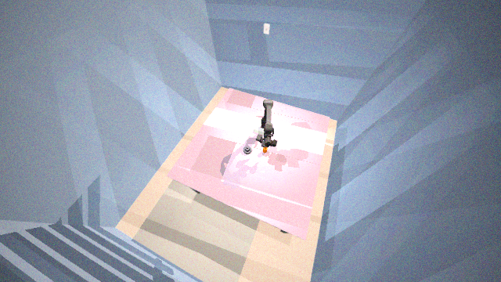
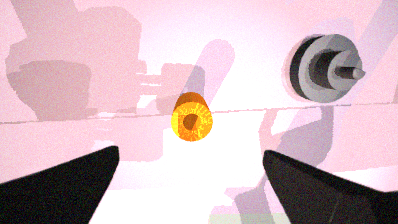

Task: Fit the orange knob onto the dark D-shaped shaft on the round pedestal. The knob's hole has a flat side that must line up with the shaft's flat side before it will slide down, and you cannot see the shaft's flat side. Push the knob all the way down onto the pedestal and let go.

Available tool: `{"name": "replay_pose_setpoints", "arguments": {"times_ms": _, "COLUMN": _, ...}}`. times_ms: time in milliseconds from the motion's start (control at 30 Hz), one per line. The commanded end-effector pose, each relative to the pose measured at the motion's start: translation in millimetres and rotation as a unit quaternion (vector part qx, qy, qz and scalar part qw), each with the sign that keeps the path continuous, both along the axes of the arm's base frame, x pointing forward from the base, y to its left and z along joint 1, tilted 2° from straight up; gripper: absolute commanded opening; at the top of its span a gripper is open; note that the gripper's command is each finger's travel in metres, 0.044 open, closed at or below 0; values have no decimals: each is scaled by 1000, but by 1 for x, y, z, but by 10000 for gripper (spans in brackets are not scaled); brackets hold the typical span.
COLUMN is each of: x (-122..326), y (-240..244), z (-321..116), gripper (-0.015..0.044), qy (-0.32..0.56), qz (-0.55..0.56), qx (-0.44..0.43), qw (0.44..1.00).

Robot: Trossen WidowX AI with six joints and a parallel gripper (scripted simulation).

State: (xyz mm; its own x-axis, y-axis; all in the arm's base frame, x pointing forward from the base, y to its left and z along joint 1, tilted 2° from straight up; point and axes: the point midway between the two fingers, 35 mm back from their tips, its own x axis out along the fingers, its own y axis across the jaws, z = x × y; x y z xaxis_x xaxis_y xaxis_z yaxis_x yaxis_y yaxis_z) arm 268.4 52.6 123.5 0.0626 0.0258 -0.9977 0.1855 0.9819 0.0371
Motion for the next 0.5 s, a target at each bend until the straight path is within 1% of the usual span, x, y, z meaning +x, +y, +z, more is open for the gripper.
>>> {"name": "replay_pose_setpoints", "arguments": {"times_ms": 0, "x": 1, "y": -1, "z": 0, "gripper": 440, "qy": -1, "qz": -58, "qx": 2, "qw": 998}}
{"name": "replay_pose_setpoints", "arguments": {"times_ms": 167, "x": 2, "y": -1, "z": -3, "gripper": 440, "qy": -1, "qz": -58, "qx": 2, "qw": 998}}
{"name": "replay_pose_setpoints", "arguments": {"times_ms": 267, "x": 3, "y": 0, "z": -30, "gripper": 440, "qy": -1, "qz": -58, "qx": 2, "qw": 998}}
{"name": "replay_pose_setpoints", "arguments": {"times_ms": 467, "x": 3, "y": 0, "z": -38, "gripper": 440, "qy": 0, "qz": -58, "qx": 2, "qw": 998}}
